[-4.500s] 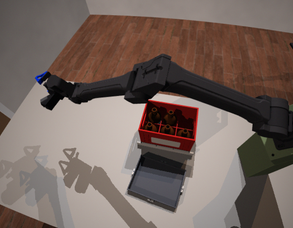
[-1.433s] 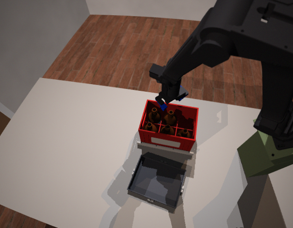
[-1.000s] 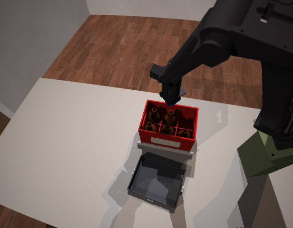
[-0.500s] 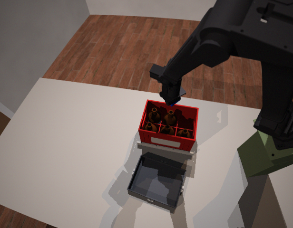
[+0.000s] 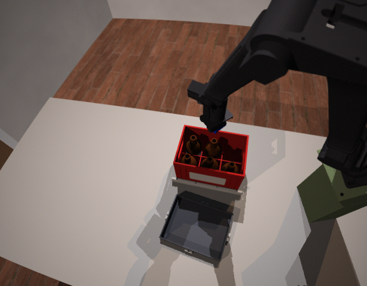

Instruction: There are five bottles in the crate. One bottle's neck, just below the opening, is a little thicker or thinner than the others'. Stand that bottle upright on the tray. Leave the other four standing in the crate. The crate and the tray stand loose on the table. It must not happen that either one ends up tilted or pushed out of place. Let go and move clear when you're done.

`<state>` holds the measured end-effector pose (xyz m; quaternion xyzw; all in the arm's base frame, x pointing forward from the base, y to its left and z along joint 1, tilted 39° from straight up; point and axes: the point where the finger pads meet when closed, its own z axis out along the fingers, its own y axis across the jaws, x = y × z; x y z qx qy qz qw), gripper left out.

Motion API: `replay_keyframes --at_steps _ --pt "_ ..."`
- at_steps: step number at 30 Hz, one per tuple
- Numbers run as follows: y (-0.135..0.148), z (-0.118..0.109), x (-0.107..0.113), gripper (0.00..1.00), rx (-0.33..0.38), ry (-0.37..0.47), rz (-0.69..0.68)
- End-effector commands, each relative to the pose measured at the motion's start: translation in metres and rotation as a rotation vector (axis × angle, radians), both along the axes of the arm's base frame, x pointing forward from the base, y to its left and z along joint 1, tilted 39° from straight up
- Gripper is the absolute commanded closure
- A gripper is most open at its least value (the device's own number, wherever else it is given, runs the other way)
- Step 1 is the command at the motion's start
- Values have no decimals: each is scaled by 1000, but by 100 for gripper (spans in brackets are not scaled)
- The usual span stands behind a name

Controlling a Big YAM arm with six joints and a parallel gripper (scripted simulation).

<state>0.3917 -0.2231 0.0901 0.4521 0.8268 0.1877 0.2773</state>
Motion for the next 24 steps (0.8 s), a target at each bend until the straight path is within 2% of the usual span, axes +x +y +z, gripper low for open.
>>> replay_keyframes --at_steps 1,6,7,24 --pt "2 -4 -1 100 15 5 -8" --pt "2 -4 -1 100 15 5 -8" --pt "2 -4 -1 39 15 5 -8" --pt "2 -4 -1 39 15 5 -8"
